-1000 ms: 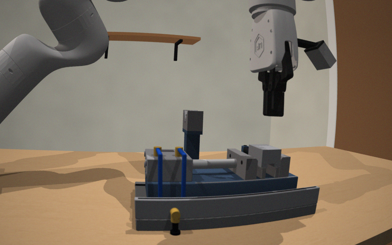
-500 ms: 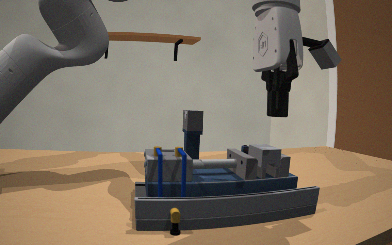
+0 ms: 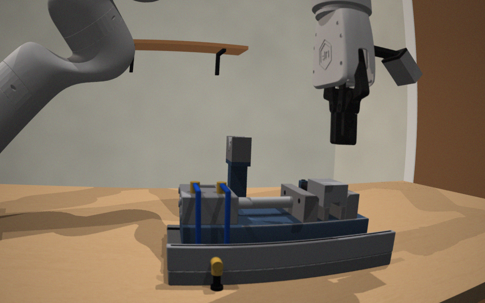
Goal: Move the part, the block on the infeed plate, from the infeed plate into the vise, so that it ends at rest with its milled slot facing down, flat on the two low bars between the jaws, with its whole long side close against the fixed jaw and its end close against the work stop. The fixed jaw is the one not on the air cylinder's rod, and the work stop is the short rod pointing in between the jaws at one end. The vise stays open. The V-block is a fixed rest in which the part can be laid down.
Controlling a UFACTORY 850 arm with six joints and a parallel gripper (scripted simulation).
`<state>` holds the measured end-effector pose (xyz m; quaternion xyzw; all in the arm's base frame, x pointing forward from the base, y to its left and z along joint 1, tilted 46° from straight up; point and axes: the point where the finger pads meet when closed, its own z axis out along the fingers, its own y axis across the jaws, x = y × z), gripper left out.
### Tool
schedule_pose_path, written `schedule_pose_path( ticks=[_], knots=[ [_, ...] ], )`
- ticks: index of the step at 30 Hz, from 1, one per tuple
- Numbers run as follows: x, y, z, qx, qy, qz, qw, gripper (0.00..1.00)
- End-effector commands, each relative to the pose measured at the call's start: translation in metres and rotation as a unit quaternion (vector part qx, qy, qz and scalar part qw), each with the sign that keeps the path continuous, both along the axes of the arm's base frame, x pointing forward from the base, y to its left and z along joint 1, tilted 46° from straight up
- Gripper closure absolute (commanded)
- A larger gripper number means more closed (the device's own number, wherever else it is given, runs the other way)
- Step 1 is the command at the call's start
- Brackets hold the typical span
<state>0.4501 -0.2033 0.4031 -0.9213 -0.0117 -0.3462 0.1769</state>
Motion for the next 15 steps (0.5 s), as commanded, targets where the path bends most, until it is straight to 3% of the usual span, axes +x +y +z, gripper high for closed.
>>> schedule_pose_path(
  ticks=[1, 15],
  knots=[
    [0.0001, -0.0004, 0.0007, 0.000, -0.001, 0.000, 1.000, 1.00],
    [0.0015, 0.0002, -0.0007, -0.001, 0.000, 0.000, 1.000, 1.00]
  ],
)
